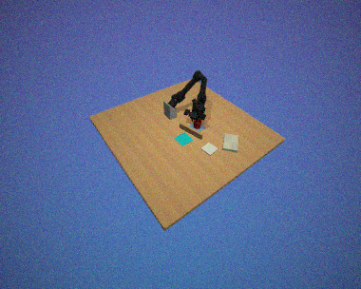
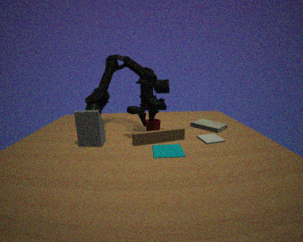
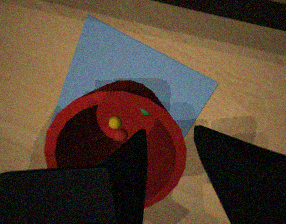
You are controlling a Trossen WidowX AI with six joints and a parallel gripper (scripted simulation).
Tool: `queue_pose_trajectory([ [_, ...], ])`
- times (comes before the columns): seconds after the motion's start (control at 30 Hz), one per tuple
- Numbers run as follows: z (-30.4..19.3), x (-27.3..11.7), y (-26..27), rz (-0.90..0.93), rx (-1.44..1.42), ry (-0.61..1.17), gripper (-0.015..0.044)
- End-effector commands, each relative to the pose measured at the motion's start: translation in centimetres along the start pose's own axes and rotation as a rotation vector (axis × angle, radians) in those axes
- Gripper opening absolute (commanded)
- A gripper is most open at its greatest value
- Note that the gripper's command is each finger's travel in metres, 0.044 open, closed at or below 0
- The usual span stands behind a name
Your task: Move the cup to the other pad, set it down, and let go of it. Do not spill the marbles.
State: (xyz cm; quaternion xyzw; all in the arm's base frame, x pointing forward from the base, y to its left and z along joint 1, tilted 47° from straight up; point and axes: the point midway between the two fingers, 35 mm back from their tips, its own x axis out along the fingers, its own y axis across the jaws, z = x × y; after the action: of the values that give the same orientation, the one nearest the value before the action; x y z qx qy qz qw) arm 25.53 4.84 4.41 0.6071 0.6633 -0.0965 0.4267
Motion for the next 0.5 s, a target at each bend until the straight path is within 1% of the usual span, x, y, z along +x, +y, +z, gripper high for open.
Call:
queue_pose_trajectory([
  [0.0,-0.1,0.6,-0.1,0.002,0.005,0.004,0.0148],
  [0.33,-0.2,1.8,-0.1,0.003,0.005,0.007,0.0148],
  [0.43,-0.2,1.6,-0.1,0.0,0.0,0.005,0.0069],
  [0.47,-0.2,1.6,-0.1,0.0,0.0,0.005,0.0062],
])
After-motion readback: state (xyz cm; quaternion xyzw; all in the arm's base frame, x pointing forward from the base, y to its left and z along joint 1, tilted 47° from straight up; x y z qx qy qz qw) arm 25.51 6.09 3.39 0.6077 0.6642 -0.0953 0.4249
